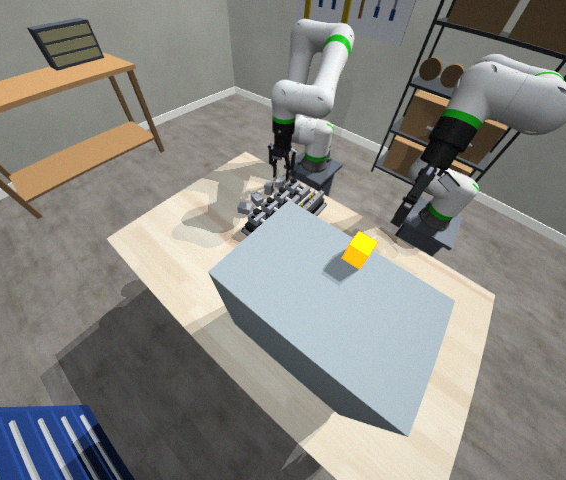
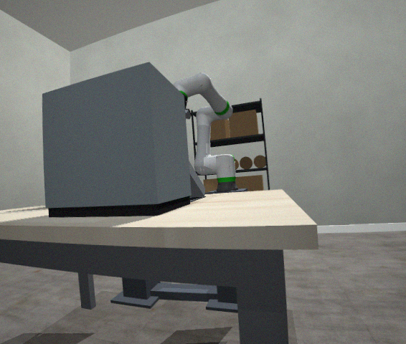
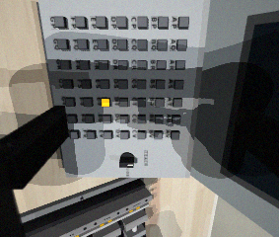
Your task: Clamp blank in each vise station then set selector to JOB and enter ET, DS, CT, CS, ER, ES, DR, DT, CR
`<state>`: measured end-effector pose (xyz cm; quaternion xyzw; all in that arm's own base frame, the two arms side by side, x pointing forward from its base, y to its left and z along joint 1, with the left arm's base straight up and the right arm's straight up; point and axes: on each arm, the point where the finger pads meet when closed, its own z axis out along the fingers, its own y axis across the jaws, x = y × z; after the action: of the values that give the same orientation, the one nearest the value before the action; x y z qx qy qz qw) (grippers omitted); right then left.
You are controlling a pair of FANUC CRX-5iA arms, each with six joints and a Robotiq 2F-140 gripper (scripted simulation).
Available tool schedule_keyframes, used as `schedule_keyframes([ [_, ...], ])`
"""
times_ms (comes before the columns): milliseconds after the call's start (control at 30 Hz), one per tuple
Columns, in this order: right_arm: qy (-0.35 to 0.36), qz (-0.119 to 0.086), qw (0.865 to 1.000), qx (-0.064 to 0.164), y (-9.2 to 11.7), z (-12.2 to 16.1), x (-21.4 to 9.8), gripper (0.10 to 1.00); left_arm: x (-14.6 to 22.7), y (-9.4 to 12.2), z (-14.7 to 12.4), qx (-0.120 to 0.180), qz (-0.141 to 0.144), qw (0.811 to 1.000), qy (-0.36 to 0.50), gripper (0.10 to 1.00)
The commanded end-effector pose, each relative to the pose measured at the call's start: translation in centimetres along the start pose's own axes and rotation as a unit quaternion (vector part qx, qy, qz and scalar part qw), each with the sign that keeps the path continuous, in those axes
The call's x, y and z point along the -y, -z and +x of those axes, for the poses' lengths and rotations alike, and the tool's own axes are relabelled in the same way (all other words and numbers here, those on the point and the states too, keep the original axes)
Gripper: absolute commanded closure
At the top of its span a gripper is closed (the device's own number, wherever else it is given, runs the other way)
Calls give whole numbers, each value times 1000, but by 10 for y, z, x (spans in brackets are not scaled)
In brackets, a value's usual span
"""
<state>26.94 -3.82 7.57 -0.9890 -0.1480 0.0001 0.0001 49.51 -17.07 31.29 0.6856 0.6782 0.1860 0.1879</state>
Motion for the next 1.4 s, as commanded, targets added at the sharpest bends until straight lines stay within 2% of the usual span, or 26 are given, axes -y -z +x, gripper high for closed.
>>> schedule_keyframes([
  [0,0,0,1000,0,-2,0,0,638,-1,1,0,0,-1,1000,0,98],
  [267,0,0,1000,0,-18,1,0,638,-1,1,0,0,-1,1000,0,98],
  [467,0,0,1000,0,-19,1,0,638,-1,1,0,0,-1,1000,0,98],
  [500,0,0,1000,0,-19,1,0,999,-1,1,0,0,-1,1000,0,98],
  [1367,0,0,1000,0,-15,1,0,999,-1,1,0,0,-1,1000,0,98],
])
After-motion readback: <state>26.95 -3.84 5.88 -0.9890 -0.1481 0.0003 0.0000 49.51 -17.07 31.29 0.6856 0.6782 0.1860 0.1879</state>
